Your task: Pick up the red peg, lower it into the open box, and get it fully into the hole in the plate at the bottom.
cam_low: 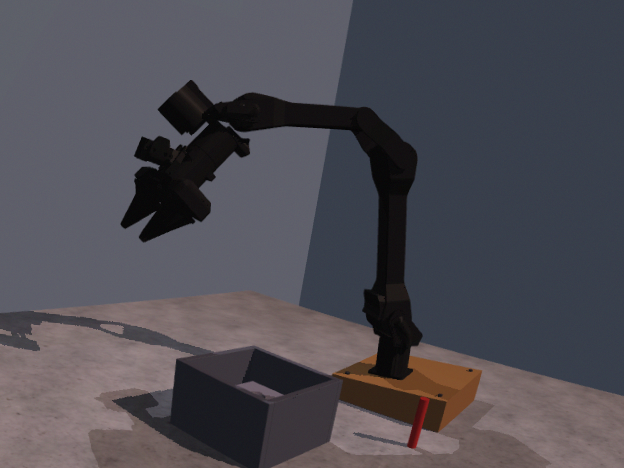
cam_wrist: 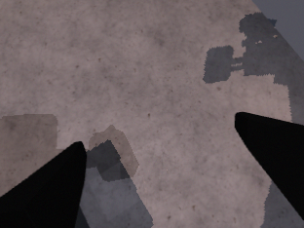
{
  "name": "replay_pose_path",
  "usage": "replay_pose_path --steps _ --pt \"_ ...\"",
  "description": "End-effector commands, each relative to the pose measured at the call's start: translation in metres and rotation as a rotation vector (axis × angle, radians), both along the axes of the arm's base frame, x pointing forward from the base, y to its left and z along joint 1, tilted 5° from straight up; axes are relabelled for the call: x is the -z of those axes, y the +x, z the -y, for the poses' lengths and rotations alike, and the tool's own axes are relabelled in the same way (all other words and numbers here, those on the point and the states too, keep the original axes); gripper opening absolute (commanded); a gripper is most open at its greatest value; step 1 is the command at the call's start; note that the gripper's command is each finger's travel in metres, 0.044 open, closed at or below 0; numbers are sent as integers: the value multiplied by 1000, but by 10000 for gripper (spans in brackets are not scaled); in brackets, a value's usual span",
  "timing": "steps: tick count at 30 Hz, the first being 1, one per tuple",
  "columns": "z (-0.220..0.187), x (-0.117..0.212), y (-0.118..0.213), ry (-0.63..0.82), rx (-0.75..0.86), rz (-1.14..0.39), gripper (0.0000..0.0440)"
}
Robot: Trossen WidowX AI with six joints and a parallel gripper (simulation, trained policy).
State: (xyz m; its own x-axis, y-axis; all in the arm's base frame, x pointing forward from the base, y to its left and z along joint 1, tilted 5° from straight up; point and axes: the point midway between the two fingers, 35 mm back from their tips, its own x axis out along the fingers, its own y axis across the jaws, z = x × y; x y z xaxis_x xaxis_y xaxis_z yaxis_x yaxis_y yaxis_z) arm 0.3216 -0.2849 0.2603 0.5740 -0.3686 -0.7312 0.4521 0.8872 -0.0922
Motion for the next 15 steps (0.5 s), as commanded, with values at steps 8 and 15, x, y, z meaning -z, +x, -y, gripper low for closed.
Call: replay_pose_path --steps 8,15 --pt "-123 13 14 255 85 -44 440" --pt "-196 26 -1 390 163 -114 440"
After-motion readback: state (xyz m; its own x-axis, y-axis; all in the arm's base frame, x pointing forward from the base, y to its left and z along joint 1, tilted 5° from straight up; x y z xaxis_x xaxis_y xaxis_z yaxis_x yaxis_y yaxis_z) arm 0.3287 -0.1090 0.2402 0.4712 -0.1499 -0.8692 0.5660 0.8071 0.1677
